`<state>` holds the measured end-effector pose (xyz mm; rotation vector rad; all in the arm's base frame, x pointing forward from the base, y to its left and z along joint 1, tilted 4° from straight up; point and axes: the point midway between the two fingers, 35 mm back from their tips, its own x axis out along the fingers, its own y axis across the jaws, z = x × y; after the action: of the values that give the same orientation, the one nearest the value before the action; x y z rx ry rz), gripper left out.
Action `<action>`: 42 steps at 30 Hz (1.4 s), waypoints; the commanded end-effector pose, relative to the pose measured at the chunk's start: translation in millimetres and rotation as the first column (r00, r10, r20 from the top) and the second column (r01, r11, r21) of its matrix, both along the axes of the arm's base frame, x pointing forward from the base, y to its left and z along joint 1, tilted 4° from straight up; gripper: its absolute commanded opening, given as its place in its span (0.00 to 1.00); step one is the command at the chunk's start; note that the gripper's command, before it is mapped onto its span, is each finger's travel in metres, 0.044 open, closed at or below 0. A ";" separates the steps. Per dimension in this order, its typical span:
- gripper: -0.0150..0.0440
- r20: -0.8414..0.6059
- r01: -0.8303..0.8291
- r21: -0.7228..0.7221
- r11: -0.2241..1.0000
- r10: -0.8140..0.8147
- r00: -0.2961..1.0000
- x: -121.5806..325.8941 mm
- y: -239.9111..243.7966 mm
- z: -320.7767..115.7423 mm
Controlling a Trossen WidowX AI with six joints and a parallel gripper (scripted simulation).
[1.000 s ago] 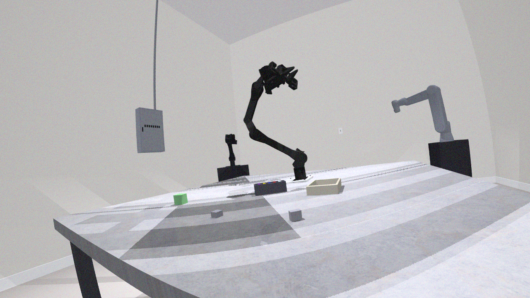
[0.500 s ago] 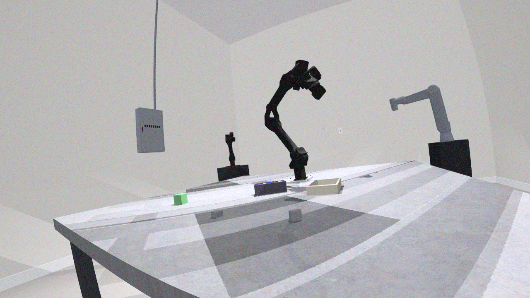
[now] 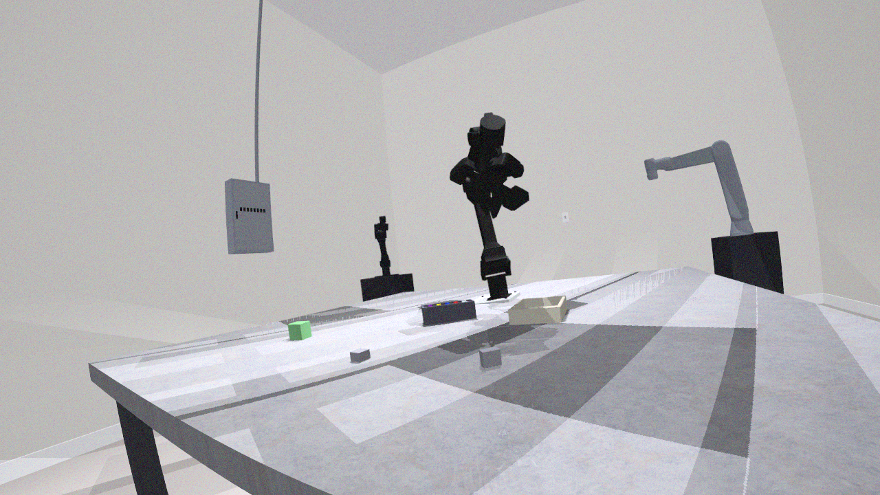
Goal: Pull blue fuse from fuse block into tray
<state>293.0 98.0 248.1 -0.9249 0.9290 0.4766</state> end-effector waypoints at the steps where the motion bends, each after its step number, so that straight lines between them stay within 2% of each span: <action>1: 0.38 -0.179 0.151 -0.022 0.988 -0.153 0.972 12.9 -50.8 -50.1; 9: 0.38 -0.473 0.445 -0.018 0.896 -0.399 0.785 -4.1 -139.0 -130.7; 42: 0.38 -0.479 0.451 -0.018 0.892 -0.404 0.779 -5.4 -144.1 -158.1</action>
<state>288.5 -46.3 94.5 -0.4765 1.5073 0.3426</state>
